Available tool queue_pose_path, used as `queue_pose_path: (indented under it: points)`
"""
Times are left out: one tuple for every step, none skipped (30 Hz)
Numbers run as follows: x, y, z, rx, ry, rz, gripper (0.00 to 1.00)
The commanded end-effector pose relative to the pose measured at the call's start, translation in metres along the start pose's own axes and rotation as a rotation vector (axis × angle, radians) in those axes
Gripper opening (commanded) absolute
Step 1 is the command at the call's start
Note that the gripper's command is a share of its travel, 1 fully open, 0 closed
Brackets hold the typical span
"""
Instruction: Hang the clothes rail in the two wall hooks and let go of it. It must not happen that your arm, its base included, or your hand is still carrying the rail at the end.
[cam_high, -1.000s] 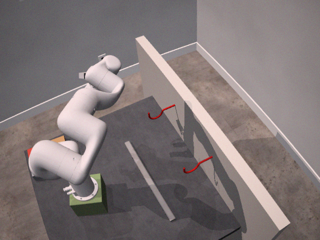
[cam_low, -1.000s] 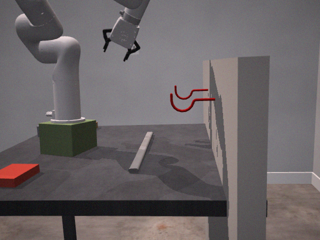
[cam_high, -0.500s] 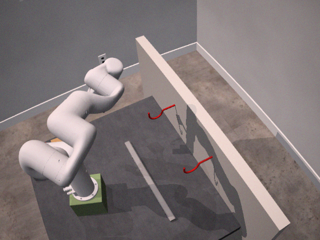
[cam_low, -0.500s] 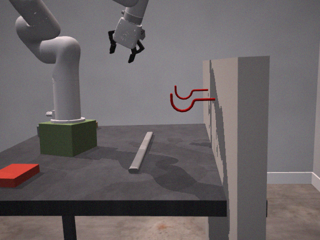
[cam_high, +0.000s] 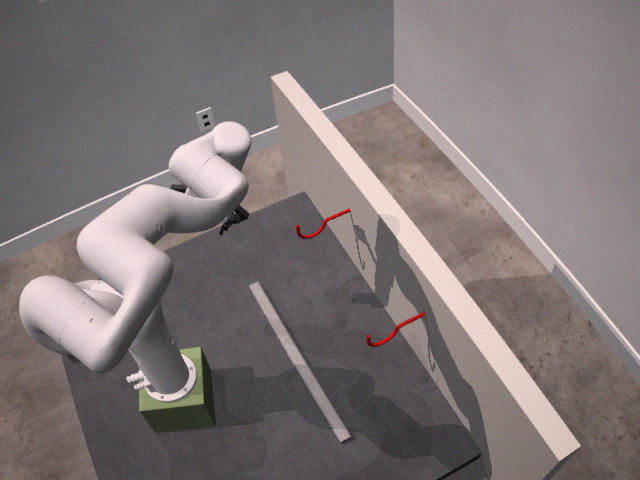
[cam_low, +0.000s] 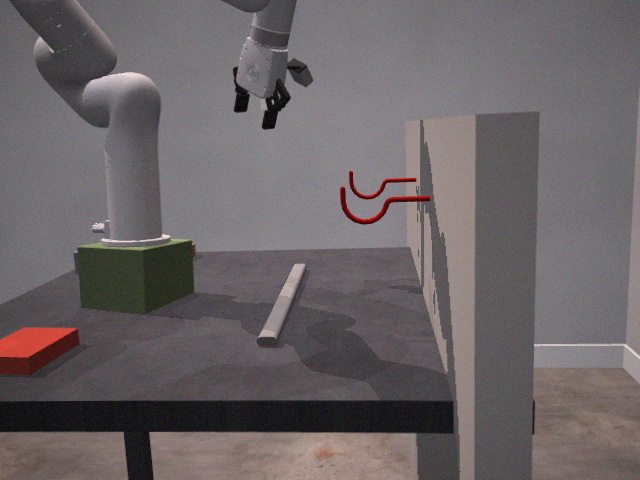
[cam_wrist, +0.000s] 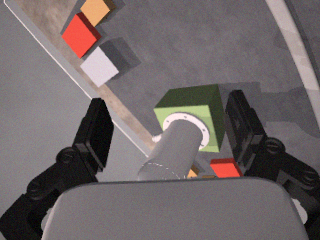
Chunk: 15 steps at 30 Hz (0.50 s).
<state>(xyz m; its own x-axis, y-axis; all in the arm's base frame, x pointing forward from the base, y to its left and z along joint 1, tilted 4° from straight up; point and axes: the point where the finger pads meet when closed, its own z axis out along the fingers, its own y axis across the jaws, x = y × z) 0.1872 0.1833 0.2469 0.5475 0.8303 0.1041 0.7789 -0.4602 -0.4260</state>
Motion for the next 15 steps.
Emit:
queue_pose_path:
  points:
    - [0.001, 0.013, -0.003, -0.045, 0.029, 0.174, 1.00]
    - [0.001, 0.013, -0.003, -0.045, 0.029, 0.174, 1.00]
    - [0.000, 0.018, -0.003, -0.052, 0.034, 0.206, 1.00]
    - [0.000, 0.018, -0.003, -0.052, 0.034, 0.206, 1.00]
    - [0.000, 0.018, -0.003, -0.052, 0.034, 0.206, 1.00]
    - [0.000, 0.023, -0.004, -0.058, 0.039, 0.239, 1.00]
    - [-0.001, 0.028, -0.004, -0.064, 0.044, 0.271, 1.00]
    - [-0.002, 0.033, -0.005, -0.070, 0.049, 0.303, 1.00]
    - [-0.003, 0.037, -0.005, -0.076, 0.054, 0.336, 1.00]
    - [-0.003, 0.037, -0.005, -0.082, 0.060, 0.368, 1.00]
    - [-0.003, 0.037, -0.005, -0.088, 0.065, 0.400, 1.00]
    - [-0.002, 0.037, -0.005, -0.092, 0.069, 0.425, 1.00]
    - [-0.004, 0.042, -0.006, -0.098, 0.074, 0.458, 1.00]
    - [-0.005, 0.047, -0.006, -0.103, 0.080, 0.490, 1.00]
    - [-0.005, 0.049, -0.006, -0.109, 0.085, 0.523, 1.00]
